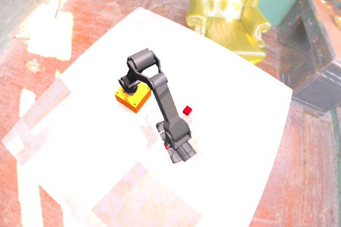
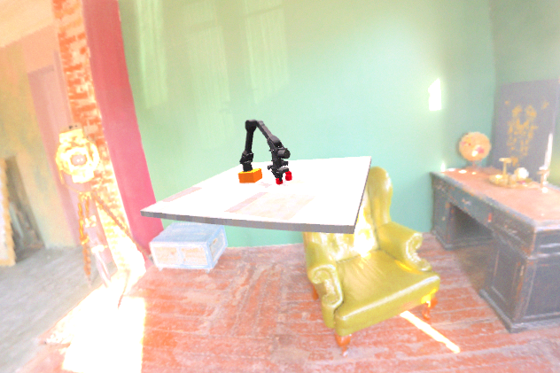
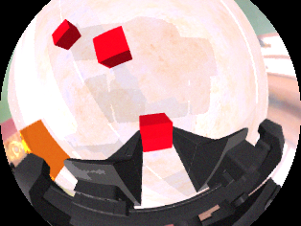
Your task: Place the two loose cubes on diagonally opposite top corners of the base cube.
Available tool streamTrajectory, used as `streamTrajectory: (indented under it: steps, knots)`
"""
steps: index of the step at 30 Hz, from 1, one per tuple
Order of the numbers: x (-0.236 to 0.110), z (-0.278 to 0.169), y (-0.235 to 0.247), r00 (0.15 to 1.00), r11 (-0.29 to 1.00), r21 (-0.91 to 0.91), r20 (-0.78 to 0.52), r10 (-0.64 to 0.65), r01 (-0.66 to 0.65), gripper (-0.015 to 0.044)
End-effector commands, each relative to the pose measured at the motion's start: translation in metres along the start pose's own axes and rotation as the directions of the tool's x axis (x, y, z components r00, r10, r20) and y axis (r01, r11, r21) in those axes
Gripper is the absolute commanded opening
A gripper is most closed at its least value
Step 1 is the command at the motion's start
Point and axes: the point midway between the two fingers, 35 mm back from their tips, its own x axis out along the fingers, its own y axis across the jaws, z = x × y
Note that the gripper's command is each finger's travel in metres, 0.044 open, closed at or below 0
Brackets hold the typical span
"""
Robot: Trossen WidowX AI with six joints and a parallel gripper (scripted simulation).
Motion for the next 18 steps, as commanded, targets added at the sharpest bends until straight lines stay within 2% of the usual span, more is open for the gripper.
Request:
streamTrajectory:
  steps: [1, 18]
  knots:
    - [-0.018, 0.001, -0.006, 1.0, 1.0, 0.004, 0.001, -0.024, 0.024, 0.0105]
    - [-0.072, 0.001, -0.005, 1.0, 1.0, 0.004, 0.001, -0.024, 0.024, 0.0105]
